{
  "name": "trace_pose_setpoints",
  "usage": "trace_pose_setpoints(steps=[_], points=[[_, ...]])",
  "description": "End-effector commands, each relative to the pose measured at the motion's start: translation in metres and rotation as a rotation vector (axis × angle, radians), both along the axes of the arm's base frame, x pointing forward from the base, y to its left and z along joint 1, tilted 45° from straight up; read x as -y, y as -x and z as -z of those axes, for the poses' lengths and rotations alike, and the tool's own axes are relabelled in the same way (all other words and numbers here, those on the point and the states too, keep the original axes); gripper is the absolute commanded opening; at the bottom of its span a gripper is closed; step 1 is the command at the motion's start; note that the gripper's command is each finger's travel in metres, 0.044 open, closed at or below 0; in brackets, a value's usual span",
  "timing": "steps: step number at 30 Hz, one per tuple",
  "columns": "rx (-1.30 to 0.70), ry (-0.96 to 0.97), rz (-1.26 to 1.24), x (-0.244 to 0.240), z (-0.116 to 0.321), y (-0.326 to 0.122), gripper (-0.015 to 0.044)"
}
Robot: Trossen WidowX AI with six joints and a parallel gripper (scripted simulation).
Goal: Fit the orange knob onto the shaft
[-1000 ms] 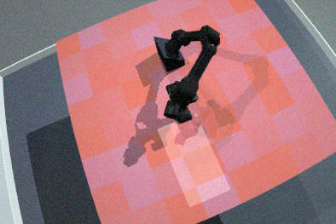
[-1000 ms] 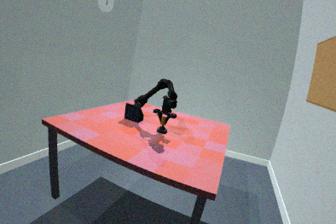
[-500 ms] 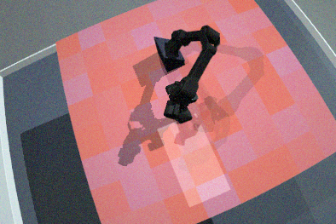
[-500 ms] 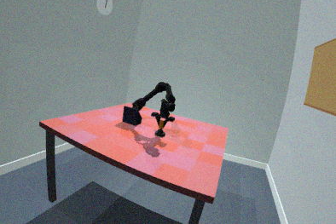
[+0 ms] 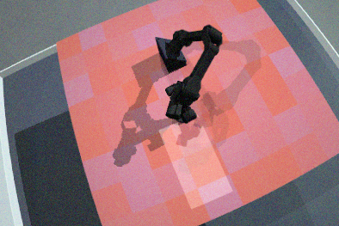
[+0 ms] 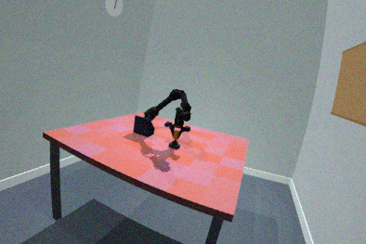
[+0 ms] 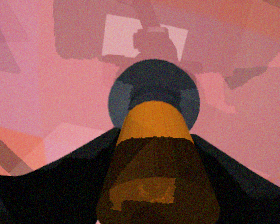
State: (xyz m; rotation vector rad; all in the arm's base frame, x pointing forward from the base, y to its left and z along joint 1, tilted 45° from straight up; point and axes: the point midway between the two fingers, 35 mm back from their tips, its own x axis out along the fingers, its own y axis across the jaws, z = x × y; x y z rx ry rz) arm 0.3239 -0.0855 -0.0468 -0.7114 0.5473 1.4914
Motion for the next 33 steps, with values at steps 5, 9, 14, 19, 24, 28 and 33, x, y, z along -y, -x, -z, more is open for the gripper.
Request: trace_pose_setpoints(steps=[5, 9, 14, 19, 24, 28, 33], points=[[0.048, 0.002, -0.048, -0.0005, 0.0024, -0.0001, 0.0], [0.048, 0.002, -0.048, -0.0011, 0.0033, -0.0007, 0.0], [0.048, 0.002, -0.048, -0.0017, 0.0032, -0.0003, 0.0], [0.048, 0.002, -0.048, -0.0022, 0.0033, 0.0, 0.0], [0.048, 0.002, -0.048, 0.0006, 0.0006, 0.0003, 0.0], [0.066, 0.003, -0.067, 0.0015, -0.0004, 0.0, 0.0], [0.186, 0.008, -0.191, 0.0028, -0.0007, -0.0008, 0.0]])
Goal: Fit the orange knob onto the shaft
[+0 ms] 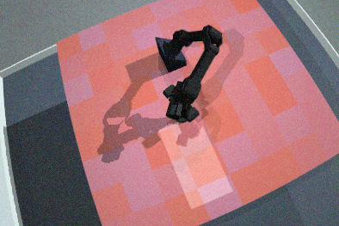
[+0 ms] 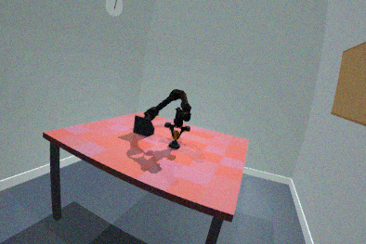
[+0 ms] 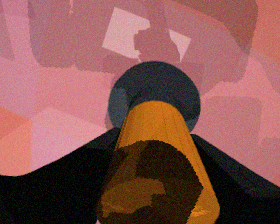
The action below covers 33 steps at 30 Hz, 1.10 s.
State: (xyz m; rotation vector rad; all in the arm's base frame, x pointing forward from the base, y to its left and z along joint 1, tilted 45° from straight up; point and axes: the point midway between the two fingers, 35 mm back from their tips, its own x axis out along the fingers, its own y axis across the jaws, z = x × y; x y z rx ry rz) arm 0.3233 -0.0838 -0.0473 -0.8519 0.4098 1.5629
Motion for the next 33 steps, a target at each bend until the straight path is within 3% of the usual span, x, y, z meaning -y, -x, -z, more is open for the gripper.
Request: trace_pose_setpoints(steps=[1, 26, 33], points=[[0.068, 0.006, -0.059, 0.0048, -0.0009, -0.0017, 0.0], [0.069, 0.006, -0.059, 0.0049, 0.0008, -0.0028, 0.0], [0.207, 0.011, -0.202, 0.0036, -0.0016, -0.0006, 0.0]])
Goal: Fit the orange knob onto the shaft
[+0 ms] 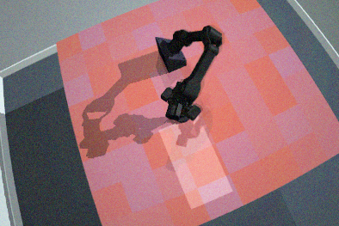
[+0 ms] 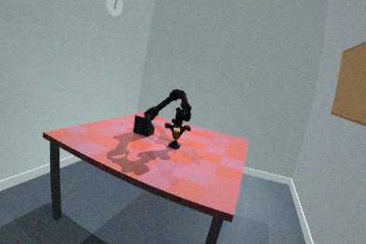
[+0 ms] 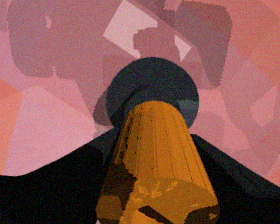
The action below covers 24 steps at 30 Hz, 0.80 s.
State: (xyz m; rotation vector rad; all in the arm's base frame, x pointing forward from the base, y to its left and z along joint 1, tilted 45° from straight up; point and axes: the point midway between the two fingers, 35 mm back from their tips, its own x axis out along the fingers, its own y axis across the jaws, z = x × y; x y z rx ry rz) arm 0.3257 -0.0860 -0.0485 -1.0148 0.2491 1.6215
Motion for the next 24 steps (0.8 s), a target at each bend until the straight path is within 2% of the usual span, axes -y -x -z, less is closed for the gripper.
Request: trace_pose_setpoints(steps=[1, 24], points=[[0.065, 0.004, -0.061, 0.0009, -0.0029, 0.0025, 0.0], [0.066, 0.005, -0.061, 0.0039, -0.0002, -0.0003, 0.0]])
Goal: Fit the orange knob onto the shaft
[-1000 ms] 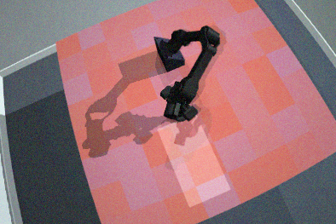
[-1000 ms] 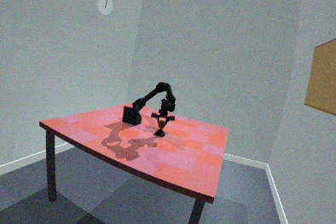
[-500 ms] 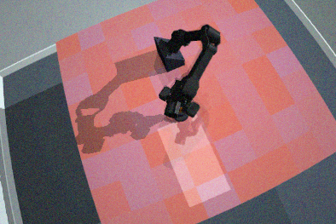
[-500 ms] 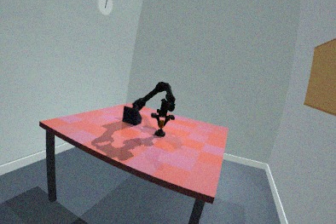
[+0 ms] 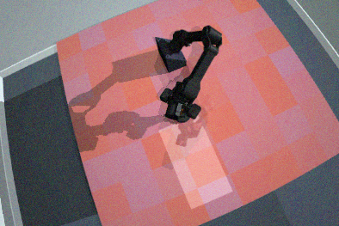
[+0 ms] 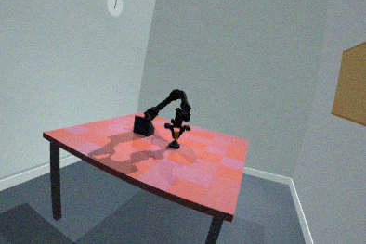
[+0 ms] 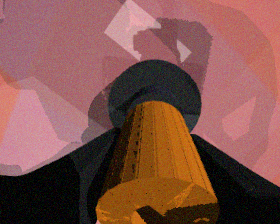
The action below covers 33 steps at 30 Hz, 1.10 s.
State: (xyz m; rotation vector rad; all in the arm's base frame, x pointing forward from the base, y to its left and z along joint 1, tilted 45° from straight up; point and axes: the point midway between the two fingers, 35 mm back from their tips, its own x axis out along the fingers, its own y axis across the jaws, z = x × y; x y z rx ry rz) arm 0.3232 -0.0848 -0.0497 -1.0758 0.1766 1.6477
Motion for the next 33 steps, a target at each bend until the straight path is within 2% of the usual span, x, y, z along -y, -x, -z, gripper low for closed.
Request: trace_pose_setpoints(steps=[1, 33], points=[[0.008, 0.007, 0.004, 0.0054, -0.0016, -0.0033, 0.0], [0.008, 0.007, 0.004, 0.0027, -0.0018, -0.0016, 0.0]])
